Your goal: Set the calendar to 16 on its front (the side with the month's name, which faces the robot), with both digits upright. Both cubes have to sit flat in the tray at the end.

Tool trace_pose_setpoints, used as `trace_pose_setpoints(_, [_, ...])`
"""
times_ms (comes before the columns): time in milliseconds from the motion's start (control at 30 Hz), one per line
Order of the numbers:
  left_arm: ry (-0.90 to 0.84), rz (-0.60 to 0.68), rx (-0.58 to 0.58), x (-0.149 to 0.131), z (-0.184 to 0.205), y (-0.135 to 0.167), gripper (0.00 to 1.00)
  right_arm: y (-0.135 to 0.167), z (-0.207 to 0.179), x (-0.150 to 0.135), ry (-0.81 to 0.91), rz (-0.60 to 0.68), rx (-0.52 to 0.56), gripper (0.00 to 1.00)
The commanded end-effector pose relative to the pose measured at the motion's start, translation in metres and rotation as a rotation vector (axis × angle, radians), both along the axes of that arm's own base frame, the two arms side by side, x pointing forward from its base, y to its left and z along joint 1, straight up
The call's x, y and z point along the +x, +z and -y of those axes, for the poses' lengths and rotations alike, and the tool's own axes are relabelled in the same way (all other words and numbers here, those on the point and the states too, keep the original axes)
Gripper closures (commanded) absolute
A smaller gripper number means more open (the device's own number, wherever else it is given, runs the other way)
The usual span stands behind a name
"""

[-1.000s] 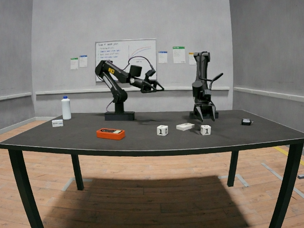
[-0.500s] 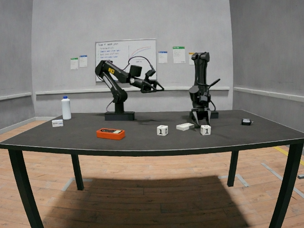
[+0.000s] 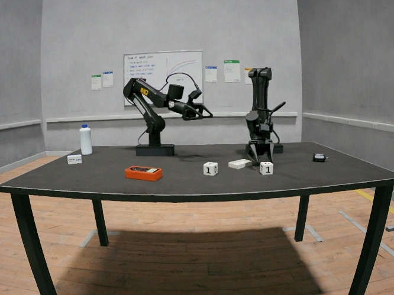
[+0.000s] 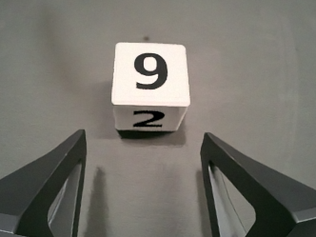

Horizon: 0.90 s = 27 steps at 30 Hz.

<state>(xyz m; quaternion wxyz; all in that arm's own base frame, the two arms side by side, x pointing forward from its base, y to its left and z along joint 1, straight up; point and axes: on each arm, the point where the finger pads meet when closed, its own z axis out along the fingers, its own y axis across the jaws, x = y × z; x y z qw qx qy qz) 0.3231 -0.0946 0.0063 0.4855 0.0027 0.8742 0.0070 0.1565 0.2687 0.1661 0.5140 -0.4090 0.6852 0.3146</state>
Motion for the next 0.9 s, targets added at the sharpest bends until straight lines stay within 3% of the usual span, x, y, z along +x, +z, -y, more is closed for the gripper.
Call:
trace_pose_setpoints(0, [0.002,0.057,-0.026,0.021,0.006,0.014,0.36,0.005,-0.001,0.003,-0.004,0.011,0.011,0.0])
trace_pose_setpoints(867, [0.001,0.059,-0.025,0.053,0.006,-0.004,0.36,0.005,-0.001,0.003,-0.004,0.011,0.011,0.0])
